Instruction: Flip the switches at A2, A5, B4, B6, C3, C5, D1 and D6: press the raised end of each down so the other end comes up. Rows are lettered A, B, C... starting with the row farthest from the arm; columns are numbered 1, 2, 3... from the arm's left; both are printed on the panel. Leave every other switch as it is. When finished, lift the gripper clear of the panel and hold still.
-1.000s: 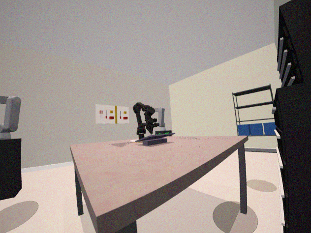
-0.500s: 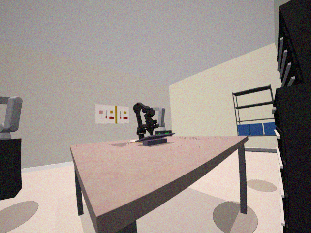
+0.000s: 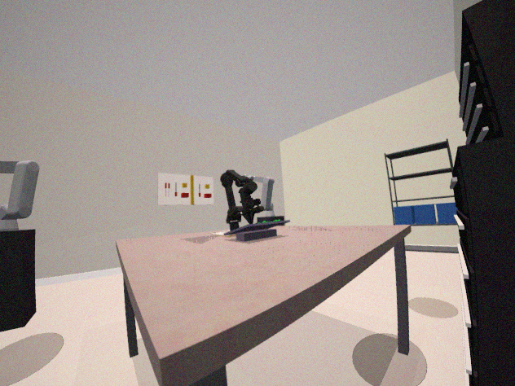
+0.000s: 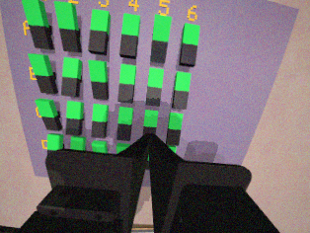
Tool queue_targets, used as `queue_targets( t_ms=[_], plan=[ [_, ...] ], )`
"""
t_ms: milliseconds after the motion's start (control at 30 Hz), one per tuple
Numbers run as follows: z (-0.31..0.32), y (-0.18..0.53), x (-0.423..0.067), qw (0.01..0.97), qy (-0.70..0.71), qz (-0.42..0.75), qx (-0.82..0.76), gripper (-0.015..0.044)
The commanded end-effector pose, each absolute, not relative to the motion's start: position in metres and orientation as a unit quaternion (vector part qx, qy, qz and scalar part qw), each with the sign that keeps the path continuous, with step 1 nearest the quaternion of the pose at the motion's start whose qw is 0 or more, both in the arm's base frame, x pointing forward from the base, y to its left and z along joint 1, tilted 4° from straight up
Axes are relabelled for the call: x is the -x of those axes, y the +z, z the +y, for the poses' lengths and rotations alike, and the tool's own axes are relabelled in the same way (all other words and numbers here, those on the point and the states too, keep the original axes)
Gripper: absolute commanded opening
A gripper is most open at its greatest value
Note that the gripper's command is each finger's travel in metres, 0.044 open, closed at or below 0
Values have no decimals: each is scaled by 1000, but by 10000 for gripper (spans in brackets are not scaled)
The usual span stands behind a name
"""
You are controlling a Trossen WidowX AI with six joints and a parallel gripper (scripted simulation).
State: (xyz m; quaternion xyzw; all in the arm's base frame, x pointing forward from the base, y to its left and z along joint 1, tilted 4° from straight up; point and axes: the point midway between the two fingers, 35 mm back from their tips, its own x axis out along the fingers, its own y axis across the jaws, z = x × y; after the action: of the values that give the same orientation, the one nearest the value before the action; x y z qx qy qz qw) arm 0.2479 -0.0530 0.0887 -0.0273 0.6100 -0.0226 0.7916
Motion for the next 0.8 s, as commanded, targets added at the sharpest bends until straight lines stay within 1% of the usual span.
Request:
queue_targets(
  t_ms=[0, 767],
  plan=[
    [-52, 88, -248, 792, -19, 610, 27, 0],
    [-52, 86, -248, 792, -19, 610, 27, 0]
  ],
)
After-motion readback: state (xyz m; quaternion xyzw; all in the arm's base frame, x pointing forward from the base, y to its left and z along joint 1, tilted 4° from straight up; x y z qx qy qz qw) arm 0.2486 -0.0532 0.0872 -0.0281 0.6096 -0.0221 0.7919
